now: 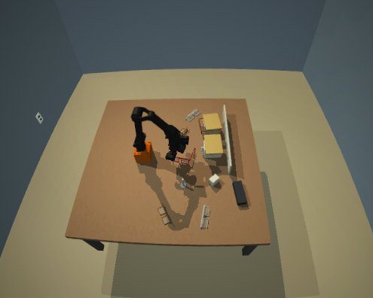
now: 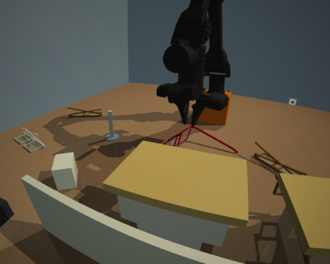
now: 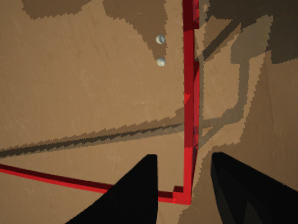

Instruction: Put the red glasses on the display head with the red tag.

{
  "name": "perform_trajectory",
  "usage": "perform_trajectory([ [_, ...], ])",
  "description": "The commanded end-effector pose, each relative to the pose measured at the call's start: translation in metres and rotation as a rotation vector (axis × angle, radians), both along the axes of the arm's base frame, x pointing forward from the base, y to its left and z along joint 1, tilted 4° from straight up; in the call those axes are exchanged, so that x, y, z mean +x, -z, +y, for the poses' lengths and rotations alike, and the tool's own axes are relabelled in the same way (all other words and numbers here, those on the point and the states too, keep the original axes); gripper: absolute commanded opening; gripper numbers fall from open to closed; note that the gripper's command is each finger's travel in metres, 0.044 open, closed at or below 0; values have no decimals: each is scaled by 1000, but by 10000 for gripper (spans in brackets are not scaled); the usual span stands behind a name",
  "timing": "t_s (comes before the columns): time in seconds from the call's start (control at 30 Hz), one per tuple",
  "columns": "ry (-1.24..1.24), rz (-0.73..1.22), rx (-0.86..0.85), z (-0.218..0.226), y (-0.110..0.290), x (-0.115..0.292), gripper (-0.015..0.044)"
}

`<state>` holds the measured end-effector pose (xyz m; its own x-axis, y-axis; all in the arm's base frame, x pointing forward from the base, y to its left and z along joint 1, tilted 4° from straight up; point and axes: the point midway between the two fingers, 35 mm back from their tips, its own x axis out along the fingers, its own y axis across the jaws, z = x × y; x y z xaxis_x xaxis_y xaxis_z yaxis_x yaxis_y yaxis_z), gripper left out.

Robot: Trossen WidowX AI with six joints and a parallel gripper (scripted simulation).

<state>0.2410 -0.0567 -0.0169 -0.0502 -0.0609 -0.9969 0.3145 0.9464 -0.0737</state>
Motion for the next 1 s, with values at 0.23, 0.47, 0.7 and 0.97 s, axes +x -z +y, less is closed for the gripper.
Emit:
perform_trajectory([
  [0.23, 3, -27, -5, -4, -21, 5, 200],
  [0.47, -3, -23, -2, -2, -23, 4, 200],
  [0.7, -10, -18, 2, 0, -25, 4, 140],
  [0.97, -10, -18, 2, -1, -21, 4, 140],
])
